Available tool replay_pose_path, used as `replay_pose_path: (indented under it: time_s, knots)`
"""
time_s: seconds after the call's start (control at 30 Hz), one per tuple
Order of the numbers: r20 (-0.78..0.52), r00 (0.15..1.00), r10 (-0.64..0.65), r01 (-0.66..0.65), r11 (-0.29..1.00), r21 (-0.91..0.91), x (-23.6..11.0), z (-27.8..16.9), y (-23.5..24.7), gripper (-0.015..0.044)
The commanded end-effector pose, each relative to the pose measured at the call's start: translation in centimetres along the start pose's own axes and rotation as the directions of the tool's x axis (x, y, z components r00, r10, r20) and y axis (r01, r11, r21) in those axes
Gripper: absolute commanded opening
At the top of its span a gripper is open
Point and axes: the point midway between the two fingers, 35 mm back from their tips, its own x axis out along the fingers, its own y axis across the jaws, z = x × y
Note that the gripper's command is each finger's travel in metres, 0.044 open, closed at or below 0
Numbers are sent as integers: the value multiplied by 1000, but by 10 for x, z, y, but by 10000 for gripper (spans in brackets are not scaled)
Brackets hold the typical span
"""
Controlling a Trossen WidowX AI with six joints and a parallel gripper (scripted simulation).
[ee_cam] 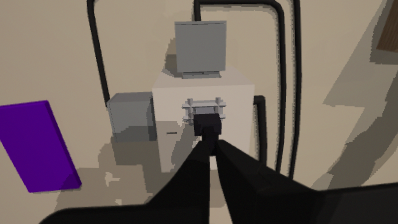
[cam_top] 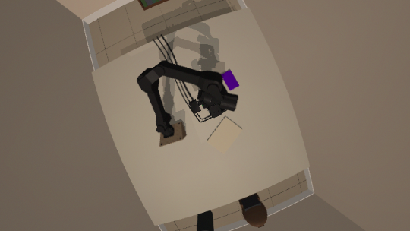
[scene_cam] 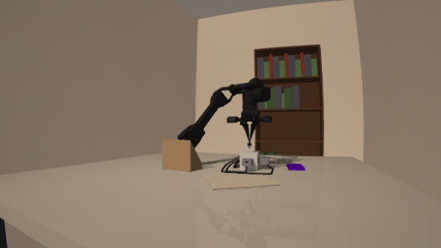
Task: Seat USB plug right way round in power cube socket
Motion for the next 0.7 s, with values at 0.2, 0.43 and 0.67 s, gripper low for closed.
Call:
replay_pose_path:
  time_s: [0.2,0.43,0.67]
  knots:
    - [-16,1000,-2,2,1000,3,2,-1,-1,0]
    - [-22,1000,-2,2,1000,3,3,-1,-1,0]
    - [-28,1000,-2,3,1000,4,4,-2,-1,0]
